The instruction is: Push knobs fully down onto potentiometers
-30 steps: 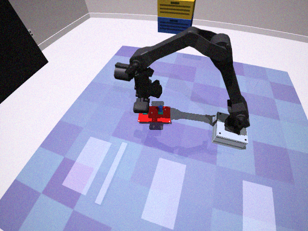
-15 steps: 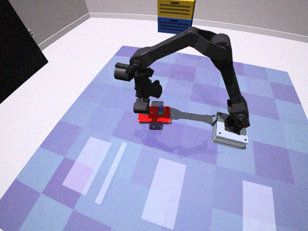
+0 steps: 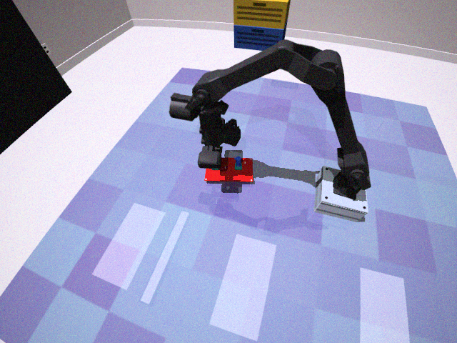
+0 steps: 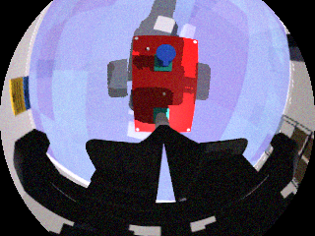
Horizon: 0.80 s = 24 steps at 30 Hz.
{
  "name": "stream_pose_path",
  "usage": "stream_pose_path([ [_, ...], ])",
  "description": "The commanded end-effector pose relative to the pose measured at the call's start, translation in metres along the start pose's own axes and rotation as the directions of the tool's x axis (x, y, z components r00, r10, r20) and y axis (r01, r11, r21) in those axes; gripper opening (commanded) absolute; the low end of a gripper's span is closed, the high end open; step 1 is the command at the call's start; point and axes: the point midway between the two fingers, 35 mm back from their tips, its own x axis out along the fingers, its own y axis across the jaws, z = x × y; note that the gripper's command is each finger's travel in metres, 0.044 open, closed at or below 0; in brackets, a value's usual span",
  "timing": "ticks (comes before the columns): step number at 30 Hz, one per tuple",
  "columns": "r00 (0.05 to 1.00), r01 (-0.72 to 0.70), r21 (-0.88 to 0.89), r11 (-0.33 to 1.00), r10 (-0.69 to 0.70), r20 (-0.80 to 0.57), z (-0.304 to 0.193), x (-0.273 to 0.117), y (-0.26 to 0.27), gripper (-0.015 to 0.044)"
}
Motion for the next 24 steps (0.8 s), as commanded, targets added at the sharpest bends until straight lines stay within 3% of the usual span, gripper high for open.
stream_pose_path([
  [1, 1.000, -0.002, -0.001, 1.000, 0.002, 0.008, -0.002, 0.009, 0.001, 0.0000],
  [22, 1.000, -0.002, -0.001, 1.000, 0.002, 0.008, -0.002, -0.023, 0.001, 0.0000],
  [24, 1.000, 0.003, -0.002, 1.000, -0.003, 0.014, -0.001, -0.018, 0.000, 0.0053],
])
